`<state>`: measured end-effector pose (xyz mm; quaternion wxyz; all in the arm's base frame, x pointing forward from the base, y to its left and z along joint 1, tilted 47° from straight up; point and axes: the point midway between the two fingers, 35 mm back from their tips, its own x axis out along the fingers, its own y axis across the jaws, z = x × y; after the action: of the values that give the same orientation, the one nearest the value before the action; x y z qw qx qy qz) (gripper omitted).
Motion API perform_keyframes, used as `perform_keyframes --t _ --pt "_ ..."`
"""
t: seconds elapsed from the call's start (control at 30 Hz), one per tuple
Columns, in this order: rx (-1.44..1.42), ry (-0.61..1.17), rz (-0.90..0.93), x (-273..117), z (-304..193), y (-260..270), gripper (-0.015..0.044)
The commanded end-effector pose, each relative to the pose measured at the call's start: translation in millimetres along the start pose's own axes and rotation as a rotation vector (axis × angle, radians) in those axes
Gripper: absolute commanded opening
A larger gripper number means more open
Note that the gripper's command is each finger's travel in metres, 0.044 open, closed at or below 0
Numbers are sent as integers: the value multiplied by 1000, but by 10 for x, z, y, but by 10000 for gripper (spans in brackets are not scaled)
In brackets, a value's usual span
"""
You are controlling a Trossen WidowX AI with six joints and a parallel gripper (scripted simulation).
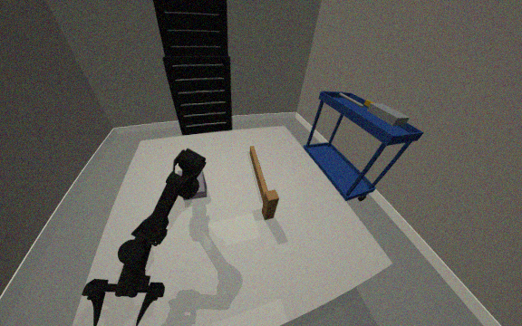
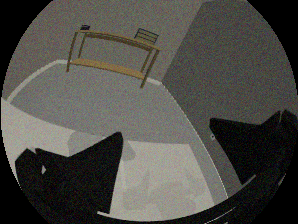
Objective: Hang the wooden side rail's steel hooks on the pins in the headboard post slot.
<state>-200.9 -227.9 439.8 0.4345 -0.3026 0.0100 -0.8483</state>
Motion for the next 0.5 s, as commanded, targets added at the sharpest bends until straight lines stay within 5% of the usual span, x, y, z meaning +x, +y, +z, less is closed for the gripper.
perform_keyframes --t 0.0,0.47 --pt "196 40 44 67 -98 289 440" --pt "820 244 205 5 -196 1479 440"
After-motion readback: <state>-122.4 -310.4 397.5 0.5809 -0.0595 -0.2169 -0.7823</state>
